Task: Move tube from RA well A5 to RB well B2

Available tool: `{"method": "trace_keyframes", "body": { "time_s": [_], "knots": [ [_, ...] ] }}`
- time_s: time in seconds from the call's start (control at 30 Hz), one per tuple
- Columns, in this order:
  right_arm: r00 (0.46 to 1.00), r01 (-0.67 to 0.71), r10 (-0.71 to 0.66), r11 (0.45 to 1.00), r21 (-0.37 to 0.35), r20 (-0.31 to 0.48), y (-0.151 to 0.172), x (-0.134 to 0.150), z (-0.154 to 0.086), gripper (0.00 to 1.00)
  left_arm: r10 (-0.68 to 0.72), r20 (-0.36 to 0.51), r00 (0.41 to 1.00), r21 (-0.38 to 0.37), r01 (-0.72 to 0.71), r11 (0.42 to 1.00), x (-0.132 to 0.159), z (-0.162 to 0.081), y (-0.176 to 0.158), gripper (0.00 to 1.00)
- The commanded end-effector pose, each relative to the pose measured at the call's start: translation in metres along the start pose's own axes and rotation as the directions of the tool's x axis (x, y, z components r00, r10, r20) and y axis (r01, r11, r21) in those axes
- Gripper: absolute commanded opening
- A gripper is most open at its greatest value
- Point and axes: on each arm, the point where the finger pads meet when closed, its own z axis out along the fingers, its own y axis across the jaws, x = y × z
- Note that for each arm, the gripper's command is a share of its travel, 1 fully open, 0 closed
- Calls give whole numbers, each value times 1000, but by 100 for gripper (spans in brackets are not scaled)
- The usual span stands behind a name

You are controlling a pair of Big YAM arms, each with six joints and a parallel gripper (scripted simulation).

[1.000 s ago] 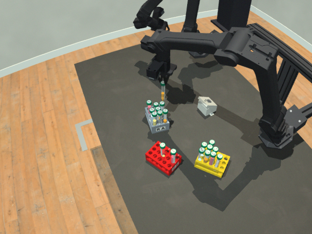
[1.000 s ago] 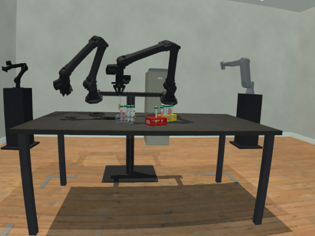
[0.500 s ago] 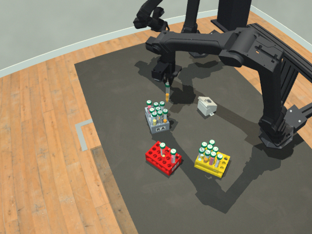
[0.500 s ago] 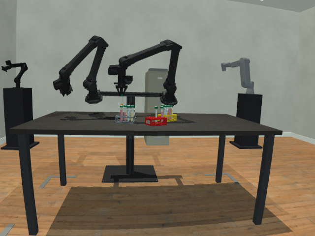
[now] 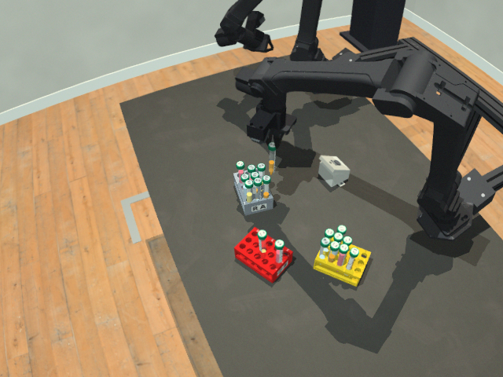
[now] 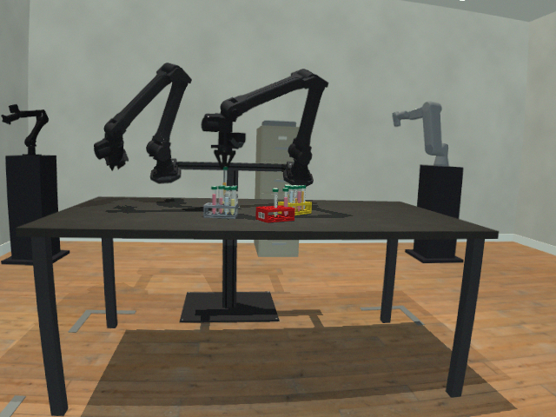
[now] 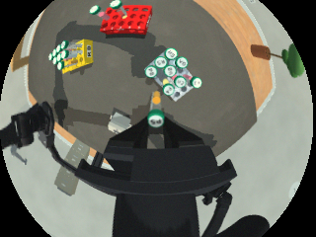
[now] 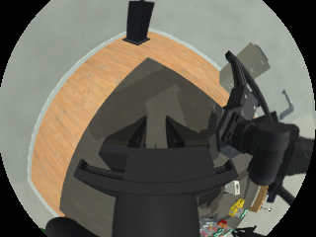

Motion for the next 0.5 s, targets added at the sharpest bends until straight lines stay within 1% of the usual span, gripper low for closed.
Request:
{"method": "trace_keyframes", "body": {
  "time_s": [0.0, 0.47],
  "knots": [
    [1000, -10, 10, 1000, -15, -3, 7, -2, -5, 30, -7, -3, 1000, 15, 7, 1000, -17, -3, 6, 0],
    [1000, -10, 10, 1000, -15, -3, 7, -2, -5, 30, -6, -1, 1000, 15, 6, 1000, -47, -2, 31, 0]
  ]
}}
